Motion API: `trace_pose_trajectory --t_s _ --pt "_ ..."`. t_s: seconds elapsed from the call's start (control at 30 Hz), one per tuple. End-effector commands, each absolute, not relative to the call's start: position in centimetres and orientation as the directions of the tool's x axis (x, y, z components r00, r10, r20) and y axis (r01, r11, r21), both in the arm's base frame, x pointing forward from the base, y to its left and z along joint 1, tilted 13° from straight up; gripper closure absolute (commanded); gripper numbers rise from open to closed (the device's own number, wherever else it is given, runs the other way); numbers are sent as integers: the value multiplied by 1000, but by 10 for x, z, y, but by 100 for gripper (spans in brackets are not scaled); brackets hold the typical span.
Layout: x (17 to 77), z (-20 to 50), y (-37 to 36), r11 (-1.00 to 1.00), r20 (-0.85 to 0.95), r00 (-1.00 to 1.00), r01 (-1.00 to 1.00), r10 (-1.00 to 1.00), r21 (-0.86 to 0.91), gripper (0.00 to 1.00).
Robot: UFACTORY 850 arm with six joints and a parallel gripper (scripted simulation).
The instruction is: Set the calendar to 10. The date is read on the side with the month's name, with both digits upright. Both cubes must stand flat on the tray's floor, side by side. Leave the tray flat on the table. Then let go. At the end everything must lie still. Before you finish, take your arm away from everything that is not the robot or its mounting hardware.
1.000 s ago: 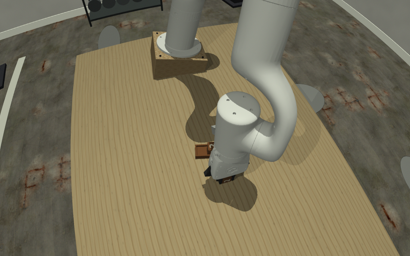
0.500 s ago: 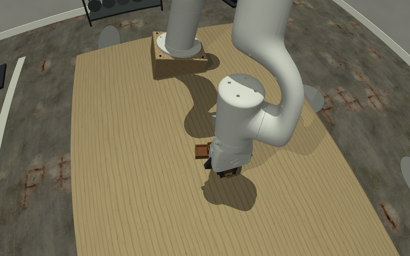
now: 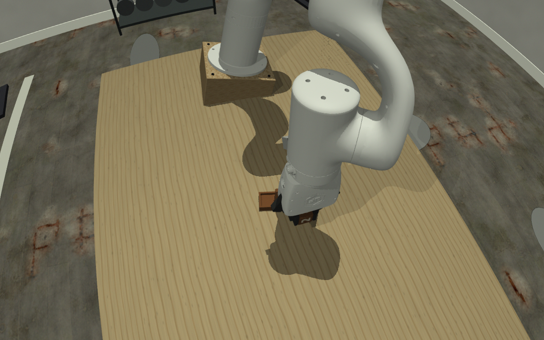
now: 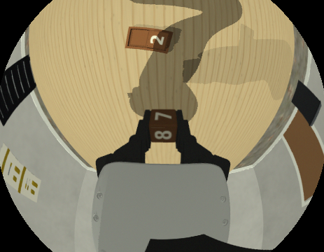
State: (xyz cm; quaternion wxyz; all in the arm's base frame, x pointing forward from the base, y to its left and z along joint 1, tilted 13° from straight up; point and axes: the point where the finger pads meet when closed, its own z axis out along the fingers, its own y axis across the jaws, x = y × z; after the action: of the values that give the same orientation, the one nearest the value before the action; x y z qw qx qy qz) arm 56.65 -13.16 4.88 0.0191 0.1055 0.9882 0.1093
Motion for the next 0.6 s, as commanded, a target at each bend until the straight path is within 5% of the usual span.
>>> trace_pose_trajectory --t_s 0.0,0.57 --pt "567 50 -132 954 -17 -977 204 213 220 73" --pt "567 50 -132 822 60 -847 528 529 212 73"
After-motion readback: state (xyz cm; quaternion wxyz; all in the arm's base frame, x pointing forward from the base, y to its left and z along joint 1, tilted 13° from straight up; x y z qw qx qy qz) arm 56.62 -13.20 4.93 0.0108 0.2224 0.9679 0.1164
